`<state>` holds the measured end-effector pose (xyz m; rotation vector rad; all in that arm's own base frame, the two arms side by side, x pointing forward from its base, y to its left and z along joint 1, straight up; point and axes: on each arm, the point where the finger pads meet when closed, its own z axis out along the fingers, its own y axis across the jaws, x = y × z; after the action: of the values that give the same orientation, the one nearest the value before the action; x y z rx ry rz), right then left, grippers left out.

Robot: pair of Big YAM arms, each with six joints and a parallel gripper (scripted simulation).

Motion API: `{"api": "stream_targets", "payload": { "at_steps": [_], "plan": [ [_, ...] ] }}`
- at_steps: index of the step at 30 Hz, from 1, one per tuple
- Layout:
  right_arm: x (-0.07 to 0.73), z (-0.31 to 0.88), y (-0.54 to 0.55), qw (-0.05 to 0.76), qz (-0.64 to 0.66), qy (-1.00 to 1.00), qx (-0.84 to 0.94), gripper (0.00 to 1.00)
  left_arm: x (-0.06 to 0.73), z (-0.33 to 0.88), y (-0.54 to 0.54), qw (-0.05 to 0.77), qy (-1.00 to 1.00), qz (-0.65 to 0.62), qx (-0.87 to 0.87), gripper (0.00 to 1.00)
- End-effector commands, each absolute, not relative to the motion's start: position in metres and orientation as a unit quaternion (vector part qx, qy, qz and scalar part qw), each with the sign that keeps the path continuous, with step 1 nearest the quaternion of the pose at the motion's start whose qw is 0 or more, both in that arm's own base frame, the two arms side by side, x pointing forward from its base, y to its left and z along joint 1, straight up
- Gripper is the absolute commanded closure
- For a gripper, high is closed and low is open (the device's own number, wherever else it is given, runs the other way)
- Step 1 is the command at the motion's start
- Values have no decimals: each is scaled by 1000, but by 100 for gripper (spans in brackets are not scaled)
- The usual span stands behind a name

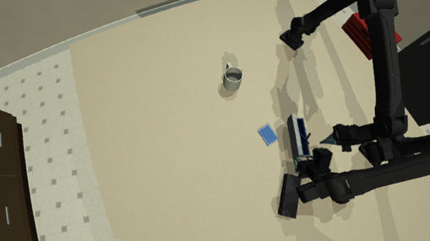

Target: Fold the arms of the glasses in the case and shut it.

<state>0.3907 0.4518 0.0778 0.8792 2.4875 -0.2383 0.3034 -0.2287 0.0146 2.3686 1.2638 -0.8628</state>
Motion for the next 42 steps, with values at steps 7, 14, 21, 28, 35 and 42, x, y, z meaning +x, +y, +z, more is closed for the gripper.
{"api": "stream_targets", "payload": {
  "at_steps": [7,14,21,28,35,42],
  "plan": [
    [394,81,449,248,-79,911,321,100,309,25,-226,168,447,-296,827,43],
    [397,86,438,249,-74,909,327,100,309,25,-226,168,447,-296,827,43],
    [396,85,431,249,-74,909,327,100,309,25,-226,168,447,-296,827,43],
    [395,88,427,250,-70,908,328,100,309,25,-226,168,447,-296,827,43],
    [393,83,420,249,-73,909,327,100,309,25,-226,168,447,-296,827,43],
    [389,76,417,248,-76,910,323,100,309,25,-226,168,447,-296,827,43]
  ]
}}
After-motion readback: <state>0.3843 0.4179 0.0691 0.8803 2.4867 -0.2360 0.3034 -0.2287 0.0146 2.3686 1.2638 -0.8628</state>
